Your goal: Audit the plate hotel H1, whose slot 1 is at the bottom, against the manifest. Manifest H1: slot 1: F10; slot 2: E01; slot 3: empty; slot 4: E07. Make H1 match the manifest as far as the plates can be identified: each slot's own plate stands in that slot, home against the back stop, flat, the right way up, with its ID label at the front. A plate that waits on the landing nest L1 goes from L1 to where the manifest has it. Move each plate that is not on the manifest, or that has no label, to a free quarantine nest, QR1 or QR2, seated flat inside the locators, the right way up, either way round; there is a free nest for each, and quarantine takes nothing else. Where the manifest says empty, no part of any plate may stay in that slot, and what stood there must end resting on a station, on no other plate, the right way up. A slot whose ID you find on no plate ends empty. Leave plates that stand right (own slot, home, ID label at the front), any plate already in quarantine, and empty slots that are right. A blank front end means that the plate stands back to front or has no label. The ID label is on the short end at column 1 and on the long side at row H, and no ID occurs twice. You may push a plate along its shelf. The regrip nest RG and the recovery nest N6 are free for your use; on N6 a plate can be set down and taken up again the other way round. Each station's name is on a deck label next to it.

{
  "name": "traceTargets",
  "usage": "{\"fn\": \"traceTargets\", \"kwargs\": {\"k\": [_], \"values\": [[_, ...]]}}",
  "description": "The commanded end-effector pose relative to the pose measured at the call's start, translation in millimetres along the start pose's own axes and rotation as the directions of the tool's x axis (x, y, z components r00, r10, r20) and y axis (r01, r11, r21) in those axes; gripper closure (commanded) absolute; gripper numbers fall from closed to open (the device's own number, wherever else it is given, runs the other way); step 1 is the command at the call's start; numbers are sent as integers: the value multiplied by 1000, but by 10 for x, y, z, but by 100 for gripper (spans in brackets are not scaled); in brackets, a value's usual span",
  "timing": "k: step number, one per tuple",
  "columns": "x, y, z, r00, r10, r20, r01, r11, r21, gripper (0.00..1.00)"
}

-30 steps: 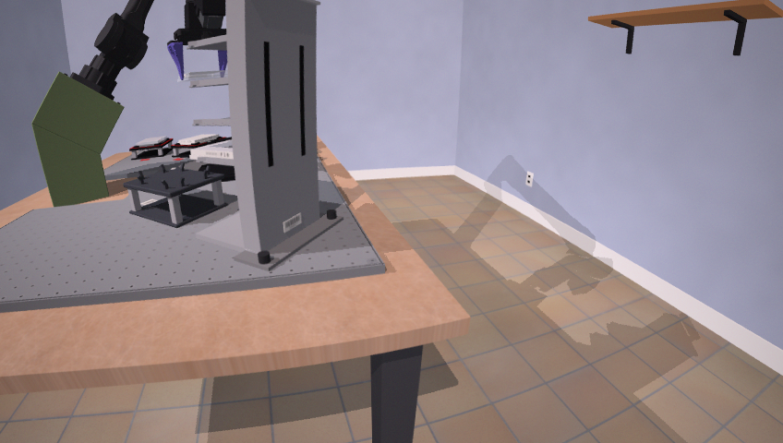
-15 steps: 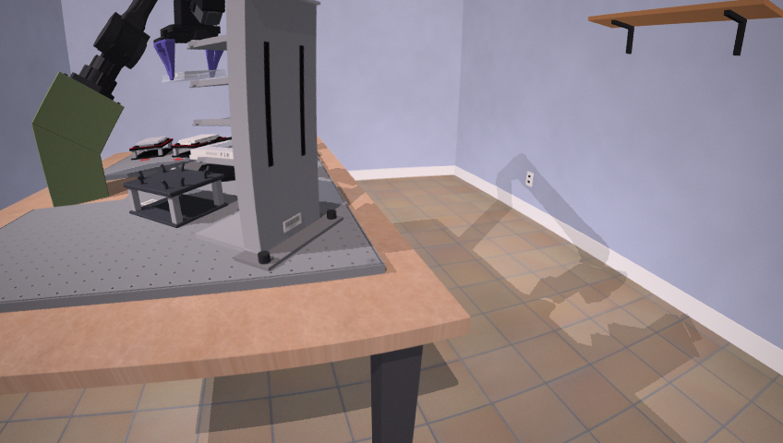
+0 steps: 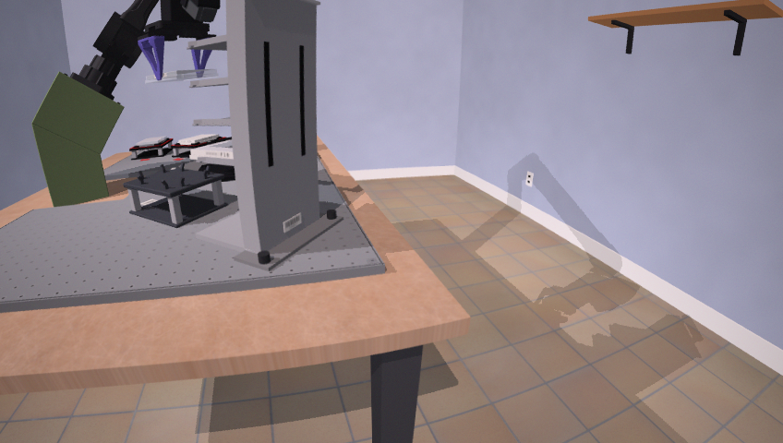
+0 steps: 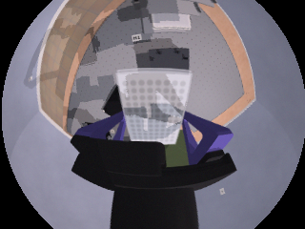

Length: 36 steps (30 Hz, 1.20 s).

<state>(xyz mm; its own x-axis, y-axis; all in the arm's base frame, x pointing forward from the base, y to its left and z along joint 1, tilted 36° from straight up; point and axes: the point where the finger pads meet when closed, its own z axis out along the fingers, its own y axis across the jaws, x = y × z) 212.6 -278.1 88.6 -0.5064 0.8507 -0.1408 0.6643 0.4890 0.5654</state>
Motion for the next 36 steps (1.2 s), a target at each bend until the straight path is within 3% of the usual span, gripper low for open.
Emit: {"fn": "traceTargets", "kwargs": {"k": [1,19,20,22,36], "values": [[-284,-87,-171,990,-128,57,127,992,17,14],[-453,-590,-177,990,-126,55,125,992,23,14],[-472,-499,-89,987,-153,45,153,988,19,14],[-264,-509,95,994,-107,9,107,994,1,14],[-262,-519,417,994,-107,9,107,994,-1,14]]}}
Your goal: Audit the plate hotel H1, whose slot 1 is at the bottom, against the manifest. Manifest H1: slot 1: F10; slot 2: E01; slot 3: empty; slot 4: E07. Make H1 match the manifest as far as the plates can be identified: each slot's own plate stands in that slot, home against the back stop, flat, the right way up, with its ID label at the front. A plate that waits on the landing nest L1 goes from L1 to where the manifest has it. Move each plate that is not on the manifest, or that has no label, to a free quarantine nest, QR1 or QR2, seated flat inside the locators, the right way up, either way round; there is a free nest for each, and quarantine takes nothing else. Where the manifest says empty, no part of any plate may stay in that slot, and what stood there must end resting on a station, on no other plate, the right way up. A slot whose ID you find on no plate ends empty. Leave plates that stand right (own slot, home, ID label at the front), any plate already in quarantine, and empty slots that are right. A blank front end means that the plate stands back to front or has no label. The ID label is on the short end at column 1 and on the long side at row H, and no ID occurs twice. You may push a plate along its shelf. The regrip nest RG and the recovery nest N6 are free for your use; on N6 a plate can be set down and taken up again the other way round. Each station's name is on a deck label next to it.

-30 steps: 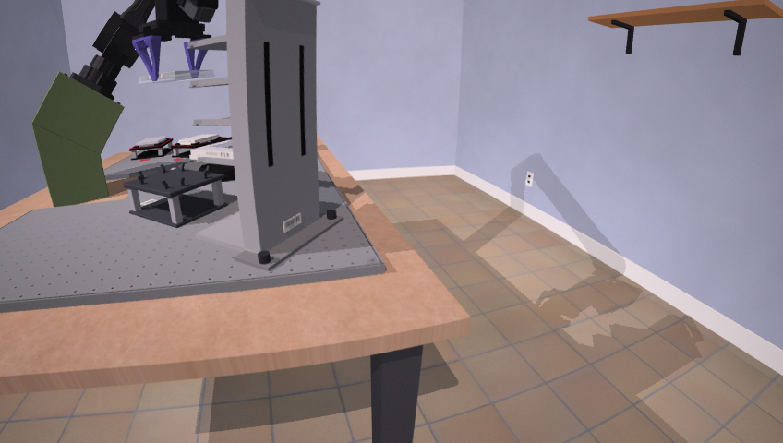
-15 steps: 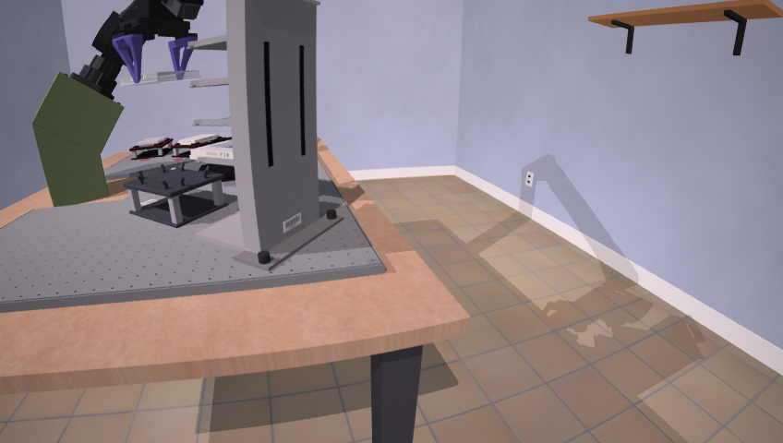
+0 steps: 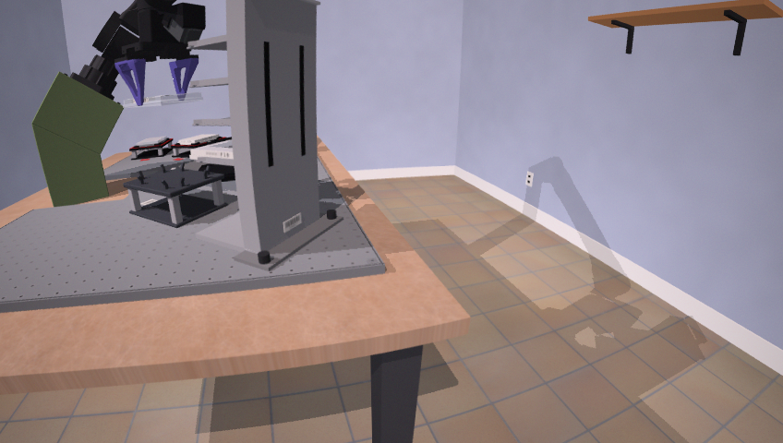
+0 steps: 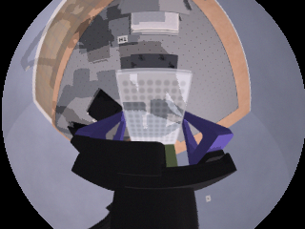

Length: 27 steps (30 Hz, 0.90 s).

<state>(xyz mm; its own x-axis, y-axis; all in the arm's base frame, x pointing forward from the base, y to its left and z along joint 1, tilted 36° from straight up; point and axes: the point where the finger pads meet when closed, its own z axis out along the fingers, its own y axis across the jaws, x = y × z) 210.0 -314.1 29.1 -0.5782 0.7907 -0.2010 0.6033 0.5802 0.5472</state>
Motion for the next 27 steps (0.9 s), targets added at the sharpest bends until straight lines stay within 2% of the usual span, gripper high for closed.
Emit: {"fn": "traceTargets", "kwargs": {"k": [1,3,15,18,19,27], "values": [[-178,-18,-34,999,-6,35,6,1000,9,14],[-55,4,98,1000,4,11,-4,1000,0,14],[-75,-3,410,1000,2,14,-2,1000,2,14],[-79,-34,407,1000,9,21,-9,1000,4,14],[-47,-3,474,1000,5,9,-5,1000,1,14],[-40,-7,689,1000,5,8,-5,1000,3,14]]}}
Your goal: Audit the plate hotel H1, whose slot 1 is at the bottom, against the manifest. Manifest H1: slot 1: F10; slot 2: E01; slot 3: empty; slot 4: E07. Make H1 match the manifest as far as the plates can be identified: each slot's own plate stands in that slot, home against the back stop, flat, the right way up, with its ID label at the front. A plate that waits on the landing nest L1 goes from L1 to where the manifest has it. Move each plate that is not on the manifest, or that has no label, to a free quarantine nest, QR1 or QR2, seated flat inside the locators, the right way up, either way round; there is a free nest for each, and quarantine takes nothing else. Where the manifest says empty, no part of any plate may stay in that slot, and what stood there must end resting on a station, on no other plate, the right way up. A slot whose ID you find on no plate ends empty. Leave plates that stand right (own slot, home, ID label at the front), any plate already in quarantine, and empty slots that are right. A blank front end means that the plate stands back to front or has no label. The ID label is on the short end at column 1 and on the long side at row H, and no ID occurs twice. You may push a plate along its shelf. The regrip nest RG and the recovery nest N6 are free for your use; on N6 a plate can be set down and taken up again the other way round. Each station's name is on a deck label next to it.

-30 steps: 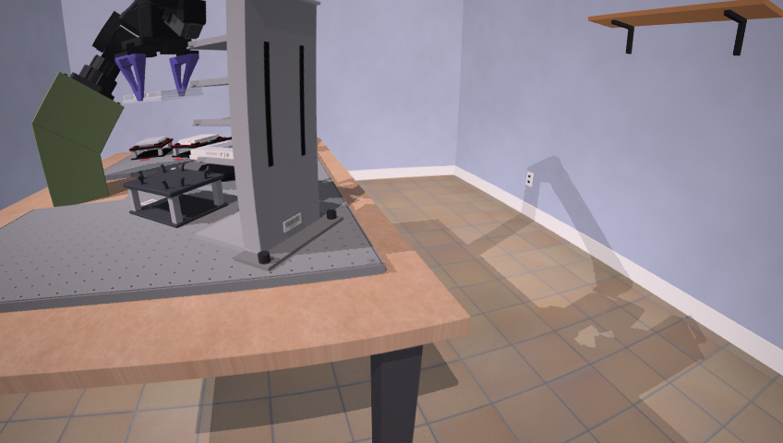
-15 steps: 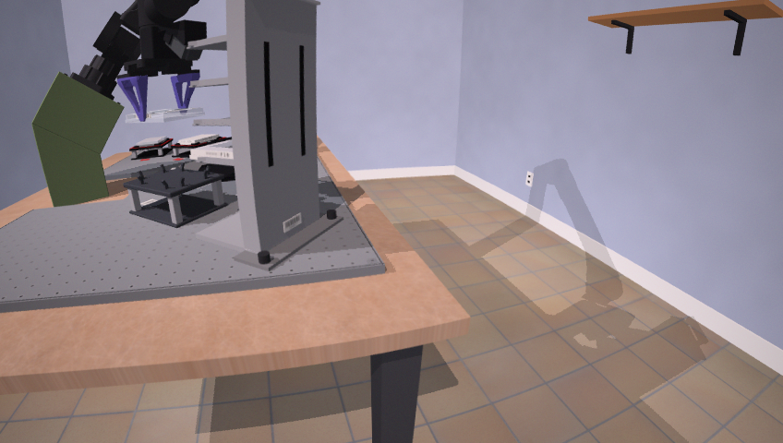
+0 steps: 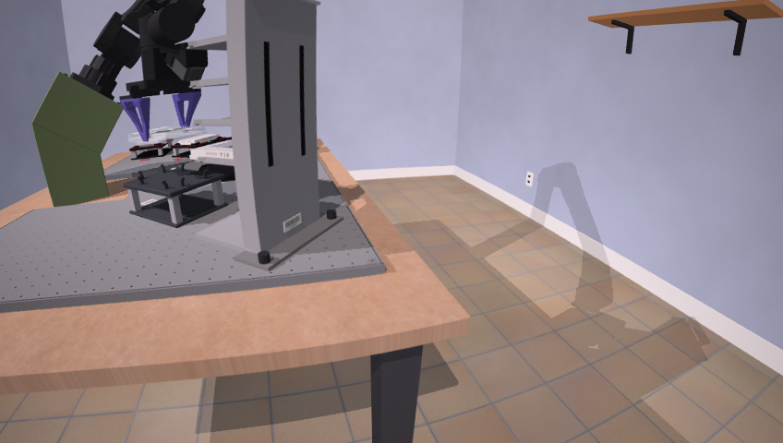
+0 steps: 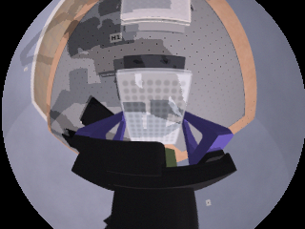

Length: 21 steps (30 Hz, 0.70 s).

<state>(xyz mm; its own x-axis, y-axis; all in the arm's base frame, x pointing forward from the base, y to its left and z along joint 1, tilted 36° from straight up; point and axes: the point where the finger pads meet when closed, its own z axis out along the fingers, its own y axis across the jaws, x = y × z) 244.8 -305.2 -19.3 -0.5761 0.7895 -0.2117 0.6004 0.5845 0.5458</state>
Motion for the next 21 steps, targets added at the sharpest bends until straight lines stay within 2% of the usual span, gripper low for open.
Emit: {"fn": "traceTargets", "kwargs": {"k": [1,4,5,7,8,21], "values": [[-30,-5,91,1000,8,3,-8,1000,3,14],[-116,-27,-14,1000,0,25,0,1000,8,14],[-157,-70,-88,999,11,52,-12,1000,18,14],[-157,-70,-88,999,11,52,-12,1000,18,14],[-116,-27,-13,1000,0,25,0,1000,8,14],[-113,-24,-13,1000,0,25,0,1000,8,14]]}}
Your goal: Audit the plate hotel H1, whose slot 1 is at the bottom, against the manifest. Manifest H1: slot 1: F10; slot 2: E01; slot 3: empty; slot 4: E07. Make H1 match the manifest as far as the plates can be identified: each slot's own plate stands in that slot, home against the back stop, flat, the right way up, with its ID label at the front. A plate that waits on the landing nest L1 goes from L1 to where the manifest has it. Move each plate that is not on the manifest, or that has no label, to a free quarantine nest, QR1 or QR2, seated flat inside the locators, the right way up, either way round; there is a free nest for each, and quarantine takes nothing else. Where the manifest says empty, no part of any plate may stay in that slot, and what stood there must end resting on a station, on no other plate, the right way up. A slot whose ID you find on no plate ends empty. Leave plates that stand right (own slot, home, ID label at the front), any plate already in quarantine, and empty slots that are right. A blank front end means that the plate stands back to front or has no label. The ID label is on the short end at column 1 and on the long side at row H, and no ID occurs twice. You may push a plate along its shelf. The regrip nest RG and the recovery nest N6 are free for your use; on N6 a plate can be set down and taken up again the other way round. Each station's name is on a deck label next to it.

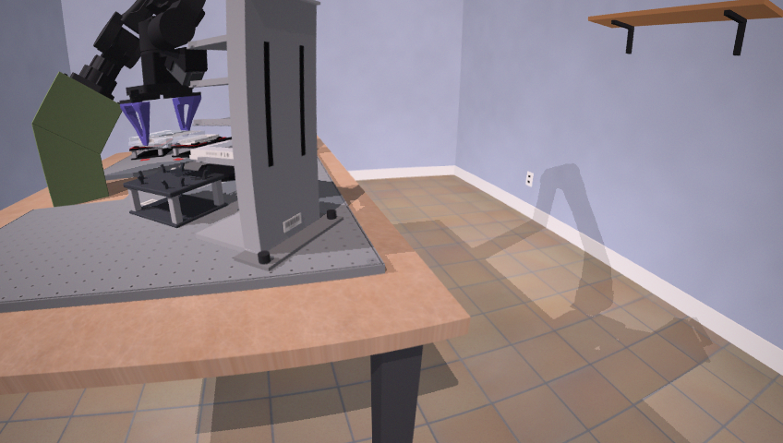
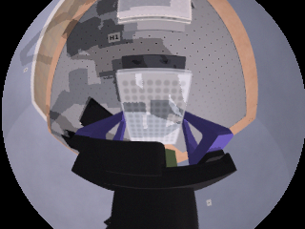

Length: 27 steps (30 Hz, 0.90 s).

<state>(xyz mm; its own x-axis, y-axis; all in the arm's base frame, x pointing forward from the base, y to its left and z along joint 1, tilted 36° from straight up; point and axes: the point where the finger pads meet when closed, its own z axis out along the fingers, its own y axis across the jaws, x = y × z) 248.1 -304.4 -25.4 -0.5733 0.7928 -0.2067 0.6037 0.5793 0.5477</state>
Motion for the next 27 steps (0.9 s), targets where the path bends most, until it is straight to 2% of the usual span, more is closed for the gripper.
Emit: {"fn": "traceTargets", "kwargs": {"k": [1,10,14,20,21,27], "values": [[-113,-15,-82,1000,-6,27,6,1000,9,14],[-70,-10,-101,999,5,33,-6,1000,12,14],[-32,14,46,1000,-1,7,1,1000,5,14],[1,10,89,1000,4,1,-4,1000,3,14],[-41,-58,37,1000,14,16,-14,1000,8,14],[7,10,137,1000,4,1,-4,1000,3,14]]}}
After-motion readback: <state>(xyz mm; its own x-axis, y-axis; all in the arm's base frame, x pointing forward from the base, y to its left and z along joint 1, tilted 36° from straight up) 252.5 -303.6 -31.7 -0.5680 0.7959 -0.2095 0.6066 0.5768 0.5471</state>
